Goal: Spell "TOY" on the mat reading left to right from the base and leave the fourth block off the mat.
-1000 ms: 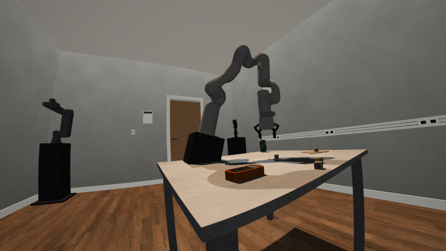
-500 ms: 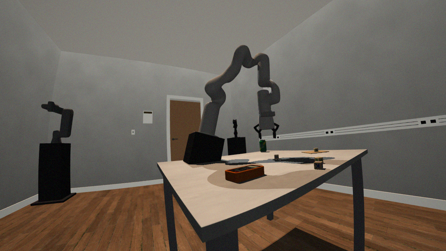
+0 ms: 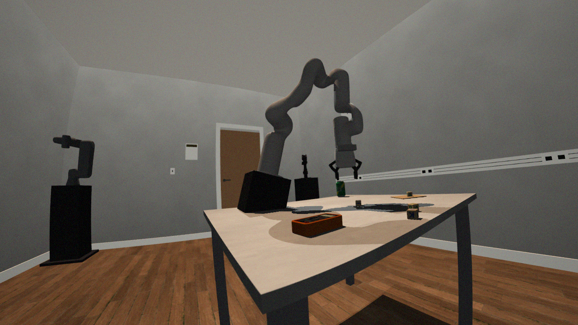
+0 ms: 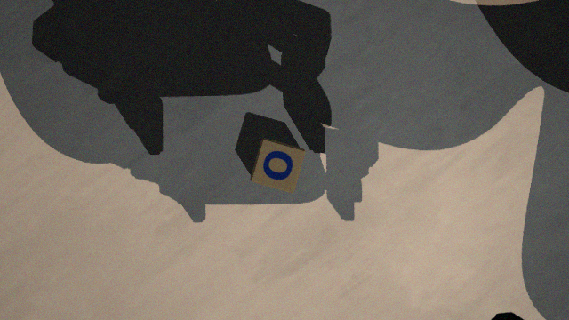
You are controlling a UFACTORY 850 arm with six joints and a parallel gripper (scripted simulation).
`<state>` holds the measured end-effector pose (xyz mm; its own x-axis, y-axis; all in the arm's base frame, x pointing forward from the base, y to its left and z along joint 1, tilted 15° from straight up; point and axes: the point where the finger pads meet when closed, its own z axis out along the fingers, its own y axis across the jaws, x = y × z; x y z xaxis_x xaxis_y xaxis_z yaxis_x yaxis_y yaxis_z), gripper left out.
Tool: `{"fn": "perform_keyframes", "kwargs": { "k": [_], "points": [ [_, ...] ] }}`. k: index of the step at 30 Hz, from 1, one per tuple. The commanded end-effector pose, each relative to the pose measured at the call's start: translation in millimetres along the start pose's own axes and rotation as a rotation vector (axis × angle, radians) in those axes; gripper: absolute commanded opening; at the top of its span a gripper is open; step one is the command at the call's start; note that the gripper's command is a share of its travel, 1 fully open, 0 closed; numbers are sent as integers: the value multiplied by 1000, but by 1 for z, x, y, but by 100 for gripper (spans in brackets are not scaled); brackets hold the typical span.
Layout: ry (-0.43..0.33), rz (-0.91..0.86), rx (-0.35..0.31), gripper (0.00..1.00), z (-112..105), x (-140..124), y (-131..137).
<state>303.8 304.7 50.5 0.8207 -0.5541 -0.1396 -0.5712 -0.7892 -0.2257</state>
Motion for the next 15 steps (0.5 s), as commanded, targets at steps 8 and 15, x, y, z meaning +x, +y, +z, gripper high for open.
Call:
{"fn": "perform_keyframes", "kwargs": {
  "k": [8,15],
  "points": [
    [-22,-1,35,100,3,30,-39],
    [-39,-3,55,100,5,62,-68]
  ]
}}
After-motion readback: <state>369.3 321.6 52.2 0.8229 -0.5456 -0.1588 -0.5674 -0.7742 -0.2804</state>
